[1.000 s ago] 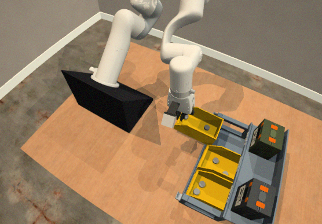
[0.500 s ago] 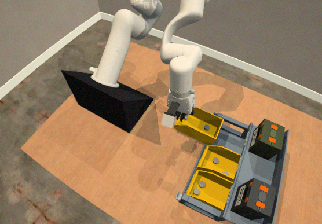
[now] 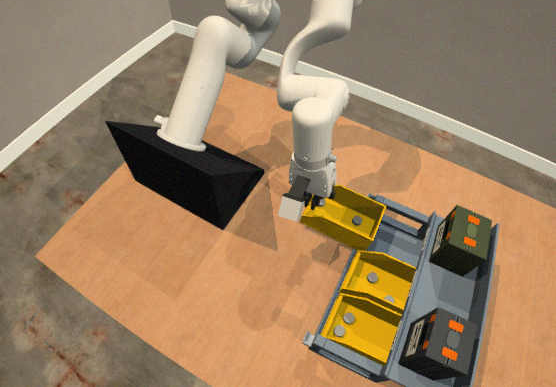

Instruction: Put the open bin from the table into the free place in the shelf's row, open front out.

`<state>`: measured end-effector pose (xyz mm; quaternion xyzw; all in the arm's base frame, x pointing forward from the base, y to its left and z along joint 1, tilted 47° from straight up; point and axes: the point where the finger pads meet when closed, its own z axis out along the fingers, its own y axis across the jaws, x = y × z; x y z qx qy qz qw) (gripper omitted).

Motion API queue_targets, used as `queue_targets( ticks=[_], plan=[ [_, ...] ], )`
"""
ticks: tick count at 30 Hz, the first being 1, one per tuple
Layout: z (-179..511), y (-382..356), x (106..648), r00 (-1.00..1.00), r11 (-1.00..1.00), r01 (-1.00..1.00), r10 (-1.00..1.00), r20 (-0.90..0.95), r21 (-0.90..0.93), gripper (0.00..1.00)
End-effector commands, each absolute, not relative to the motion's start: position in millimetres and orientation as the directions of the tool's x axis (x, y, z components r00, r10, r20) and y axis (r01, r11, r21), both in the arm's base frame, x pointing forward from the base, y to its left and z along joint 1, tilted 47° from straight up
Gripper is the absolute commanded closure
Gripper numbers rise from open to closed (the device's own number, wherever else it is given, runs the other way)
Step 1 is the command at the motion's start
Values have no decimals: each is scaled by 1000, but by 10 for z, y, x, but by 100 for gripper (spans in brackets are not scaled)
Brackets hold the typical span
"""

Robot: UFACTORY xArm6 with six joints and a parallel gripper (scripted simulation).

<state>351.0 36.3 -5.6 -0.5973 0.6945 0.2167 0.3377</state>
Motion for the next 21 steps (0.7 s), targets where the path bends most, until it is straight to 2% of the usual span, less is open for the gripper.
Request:
queue_targets(
  ticks=[1, 21],
  plan=[
    [-51, 355, 3519, -58, 185, -978, -684, -727, -97, 100],
    [-52, 355, 3518, -58, 117, -993, -684, -727, -31, 100]
  ],
)
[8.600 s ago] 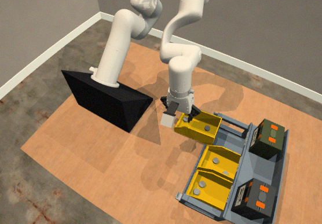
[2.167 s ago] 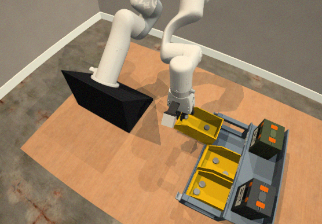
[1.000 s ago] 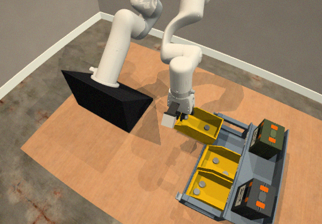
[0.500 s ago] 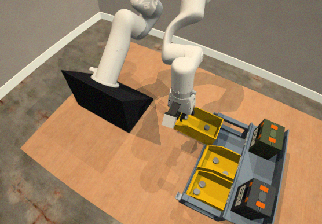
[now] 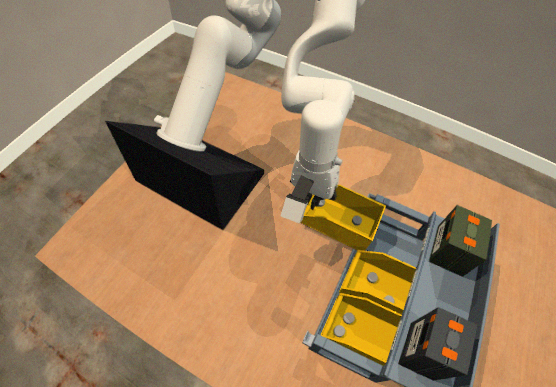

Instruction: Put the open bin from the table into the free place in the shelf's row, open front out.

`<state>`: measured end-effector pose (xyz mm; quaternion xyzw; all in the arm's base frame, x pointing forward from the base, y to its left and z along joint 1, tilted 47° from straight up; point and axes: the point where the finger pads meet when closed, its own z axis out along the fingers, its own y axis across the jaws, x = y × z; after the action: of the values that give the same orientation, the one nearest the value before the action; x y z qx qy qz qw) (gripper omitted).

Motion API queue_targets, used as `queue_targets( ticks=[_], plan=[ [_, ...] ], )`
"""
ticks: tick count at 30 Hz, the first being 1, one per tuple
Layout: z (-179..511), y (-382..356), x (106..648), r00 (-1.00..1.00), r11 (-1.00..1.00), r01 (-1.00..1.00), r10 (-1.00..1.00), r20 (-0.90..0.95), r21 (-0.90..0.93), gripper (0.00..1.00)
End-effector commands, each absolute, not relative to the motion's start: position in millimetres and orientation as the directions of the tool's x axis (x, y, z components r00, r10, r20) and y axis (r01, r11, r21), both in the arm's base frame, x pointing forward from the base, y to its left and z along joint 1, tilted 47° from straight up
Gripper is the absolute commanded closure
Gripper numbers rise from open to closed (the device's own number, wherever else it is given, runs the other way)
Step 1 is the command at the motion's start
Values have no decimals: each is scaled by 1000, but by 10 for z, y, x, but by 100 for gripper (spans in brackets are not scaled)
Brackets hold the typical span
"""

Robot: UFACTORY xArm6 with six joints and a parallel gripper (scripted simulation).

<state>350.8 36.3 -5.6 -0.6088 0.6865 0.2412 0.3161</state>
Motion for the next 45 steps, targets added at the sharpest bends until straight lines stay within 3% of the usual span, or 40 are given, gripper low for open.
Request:
queue_targets(
  ticks=[1, 45],
  plan=[
    [-52, 356, 3518, -58, 109, -994, -684, -727, -23, 100],
    [-48, 335, 3715, -58, 107, -994, -684, -727, -21, 100]
  ],
)
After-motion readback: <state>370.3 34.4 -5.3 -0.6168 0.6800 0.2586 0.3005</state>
